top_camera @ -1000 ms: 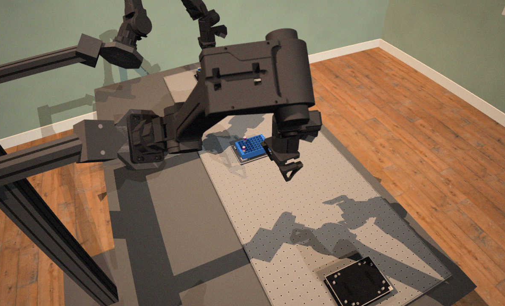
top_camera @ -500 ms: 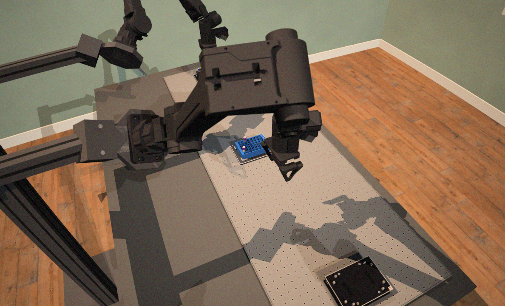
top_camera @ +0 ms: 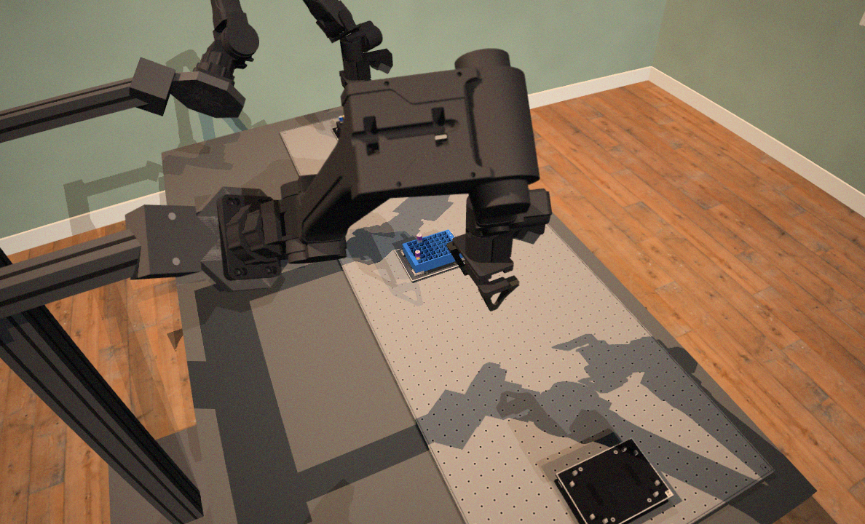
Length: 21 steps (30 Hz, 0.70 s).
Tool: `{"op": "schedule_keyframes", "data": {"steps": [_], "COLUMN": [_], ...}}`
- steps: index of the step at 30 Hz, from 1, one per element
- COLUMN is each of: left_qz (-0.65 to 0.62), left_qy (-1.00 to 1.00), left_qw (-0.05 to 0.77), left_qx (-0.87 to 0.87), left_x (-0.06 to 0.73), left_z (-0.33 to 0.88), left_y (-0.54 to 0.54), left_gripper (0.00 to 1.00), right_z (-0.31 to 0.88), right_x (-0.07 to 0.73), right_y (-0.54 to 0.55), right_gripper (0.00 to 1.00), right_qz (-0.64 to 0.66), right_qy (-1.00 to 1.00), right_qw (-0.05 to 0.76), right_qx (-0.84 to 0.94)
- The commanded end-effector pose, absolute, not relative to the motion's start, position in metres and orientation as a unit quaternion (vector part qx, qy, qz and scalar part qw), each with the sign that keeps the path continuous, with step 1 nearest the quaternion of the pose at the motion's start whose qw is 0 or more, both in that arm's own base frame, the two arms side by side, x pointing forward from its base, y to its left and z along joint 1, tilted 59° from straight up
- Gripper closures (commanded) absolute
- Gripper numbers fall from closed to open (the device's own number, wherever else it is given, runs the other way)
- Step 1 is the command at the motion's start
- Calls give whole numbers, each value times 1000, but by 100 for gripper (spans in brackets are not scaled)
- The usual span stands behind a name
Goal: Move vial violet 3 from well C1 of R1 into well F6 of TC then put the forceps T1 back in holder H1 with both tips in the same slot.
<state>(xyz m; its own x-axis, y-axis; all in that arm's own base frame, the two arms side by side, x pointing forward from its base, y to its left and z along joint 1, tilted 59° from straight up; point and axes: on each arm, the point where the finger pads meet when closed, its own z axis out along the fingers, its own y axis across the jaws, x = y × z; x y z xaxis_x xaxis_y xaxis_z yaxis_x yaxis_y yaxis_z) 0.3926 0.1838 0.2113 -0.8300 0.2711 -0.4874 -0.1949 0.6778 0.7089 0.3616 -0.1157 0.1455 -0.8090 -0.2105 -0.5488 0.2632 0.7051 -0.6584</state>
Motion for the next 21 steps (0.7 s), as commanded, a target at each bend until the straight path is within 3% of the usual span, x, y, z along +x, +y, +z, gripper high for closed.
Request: {"op": "schedule_keyframes", "data": {"steps": [1, 21], "left_qz": [395, 394], "left_qy": [866, 869], "left_qw": [305, 298], "left_qx": [18, 21], "left_x": [394, 383], "left_z": [205, 151], "left_y": [168, 115], "left_gripper": [76, 76], "right_z": [159, 159], "right_x": [369, 369], "right_y": [-114, -114], "right_gripper": [0, 0], "right_qz": [-382, -382], "right_qy": [864, 864], "right_qw": [328, 328], "right_qx": [27, 27]}}
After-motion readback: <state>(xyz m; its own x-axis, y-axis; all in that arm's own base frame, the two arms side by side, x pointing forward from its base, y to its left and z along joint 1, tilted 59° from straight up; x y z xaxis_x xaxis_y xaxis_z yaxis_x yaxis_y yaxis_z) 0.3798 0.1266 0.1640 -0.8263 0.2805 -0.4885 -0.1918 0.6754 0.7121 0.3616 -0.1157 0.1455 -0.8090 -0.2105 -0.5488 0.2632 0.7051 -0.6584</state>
